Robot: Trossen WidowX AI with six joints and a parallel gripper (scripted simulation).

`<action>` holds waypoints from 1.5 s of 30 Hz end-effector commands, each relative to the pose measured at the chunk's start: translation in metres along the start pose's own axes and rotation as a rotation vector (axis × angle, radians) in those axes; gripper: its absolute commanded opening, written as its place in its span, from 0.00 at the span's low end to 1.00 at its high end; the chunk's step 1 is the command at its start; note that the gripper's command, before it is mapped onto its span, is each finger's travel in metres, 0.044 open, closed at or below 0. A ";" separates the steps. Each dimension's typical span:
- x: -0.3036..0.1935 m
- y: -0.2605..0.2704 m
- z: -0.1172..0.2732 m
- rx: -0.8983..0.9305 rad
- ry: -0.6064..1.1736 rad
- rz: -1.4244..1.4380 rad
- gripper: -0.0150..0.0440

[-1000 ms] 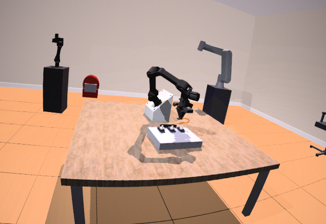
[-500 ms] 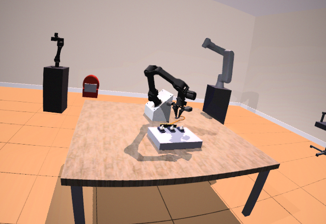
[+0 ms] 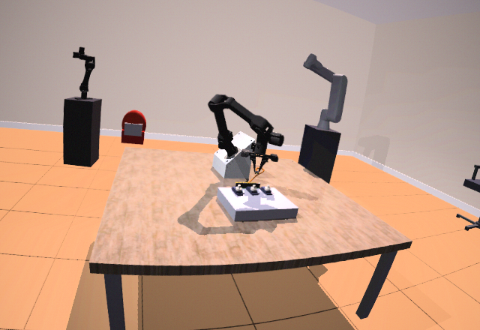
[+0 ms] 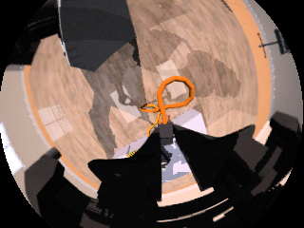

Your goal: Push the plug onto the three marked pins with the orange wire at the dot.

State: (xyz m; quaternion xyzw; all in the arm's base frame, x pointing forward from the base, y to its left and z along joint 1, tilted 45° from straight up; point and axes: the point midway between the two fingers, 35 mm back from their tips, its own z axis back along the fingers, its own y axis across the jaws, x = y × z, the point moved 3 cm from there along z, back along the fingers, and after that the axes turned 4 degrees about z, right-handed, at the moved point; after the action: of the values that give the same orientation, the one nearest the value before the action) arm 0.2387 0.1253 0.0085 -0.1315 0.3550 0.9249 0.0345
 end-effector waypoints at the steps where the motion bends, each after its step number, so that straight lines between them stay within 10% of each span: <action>1: 0.008 0.006 -0.001 -0.003 -0.004 0.145 0.25; 45: -0.016 0.004 -0.041 -0.002 -0.002 0.405 0.25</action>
State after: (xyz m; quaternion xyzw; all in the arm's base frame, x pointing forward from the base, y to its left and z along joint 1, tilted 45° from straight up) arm 0.2583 0.0937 -0.0153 -0.0540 0.3719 0.9144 -0.1504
